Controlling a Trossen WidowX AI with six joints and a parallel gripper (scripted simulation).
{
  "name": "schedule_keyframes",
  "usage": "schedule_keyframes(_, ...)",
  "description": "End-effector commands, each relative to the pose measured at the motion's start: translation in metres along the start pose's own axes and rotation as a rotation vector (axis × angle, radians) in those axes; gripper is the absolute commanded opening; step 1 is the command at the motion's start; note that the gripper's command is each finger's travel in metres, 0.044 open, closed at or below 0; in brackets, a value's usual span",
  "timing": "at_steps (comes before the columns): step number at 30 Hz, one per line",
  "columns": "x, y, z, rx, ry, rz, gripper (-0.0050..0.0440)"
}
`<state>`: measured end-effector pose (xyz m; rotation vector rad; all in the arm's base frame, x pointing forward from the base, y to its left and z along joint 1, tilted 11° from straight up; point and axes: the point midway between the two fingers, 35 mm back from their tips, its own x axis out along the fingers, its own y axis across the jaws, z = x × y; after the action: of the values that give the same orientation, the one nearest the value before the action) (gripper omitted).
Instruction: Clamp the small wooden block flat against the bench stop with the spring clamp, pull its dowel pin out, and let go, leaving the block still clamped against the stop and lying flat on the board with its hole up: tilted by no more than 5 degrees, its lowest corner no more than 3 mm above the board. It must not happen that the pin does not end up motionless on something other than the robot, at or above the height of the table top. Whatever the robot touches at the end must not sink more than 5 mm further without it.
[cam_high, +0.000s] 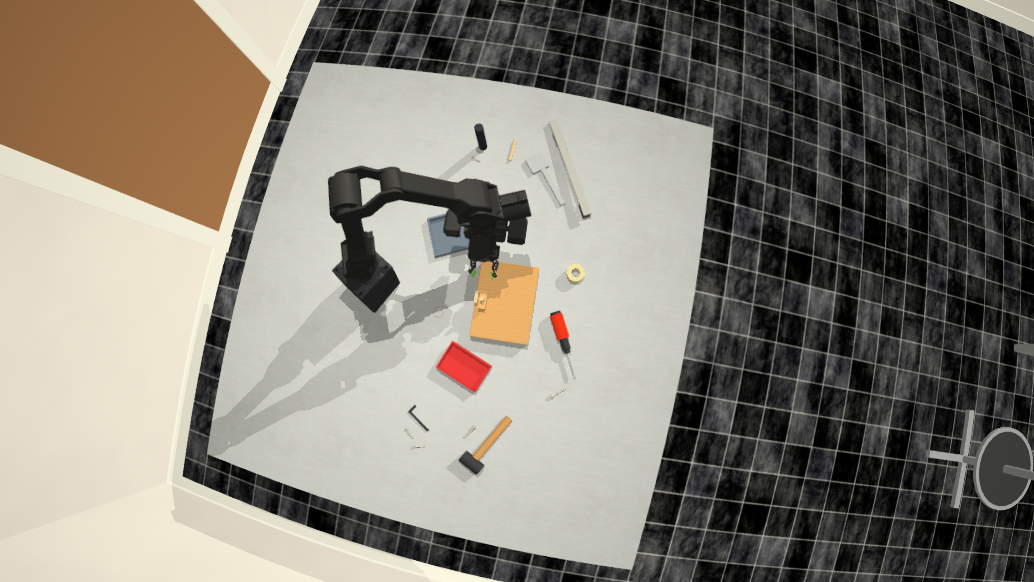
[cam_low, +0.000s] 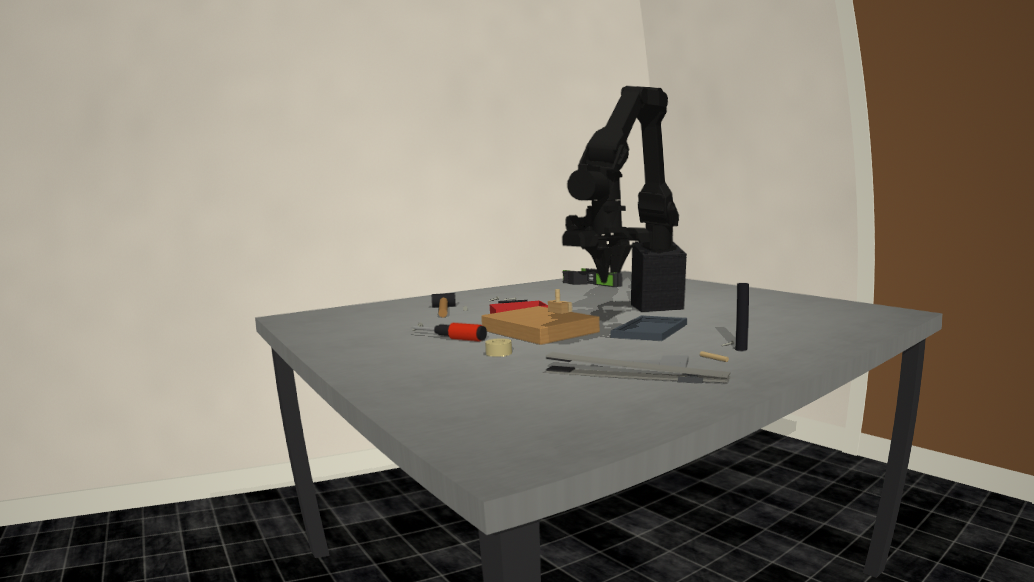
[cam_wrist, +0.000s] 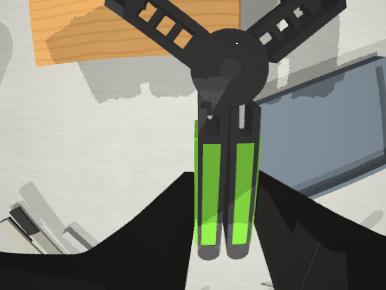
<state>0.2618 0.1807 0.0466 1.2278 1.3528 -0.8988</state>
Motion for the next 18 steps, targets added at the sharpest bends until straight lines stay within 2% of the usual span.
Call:
schedule_keyframes(1,0.008,-0.002,0.001,0.001,-0.003,-0.014,0.0)
schedule_keyframes(18,0.023,-0.001,0.001,0.001,-0.003,-0.014,0.0)
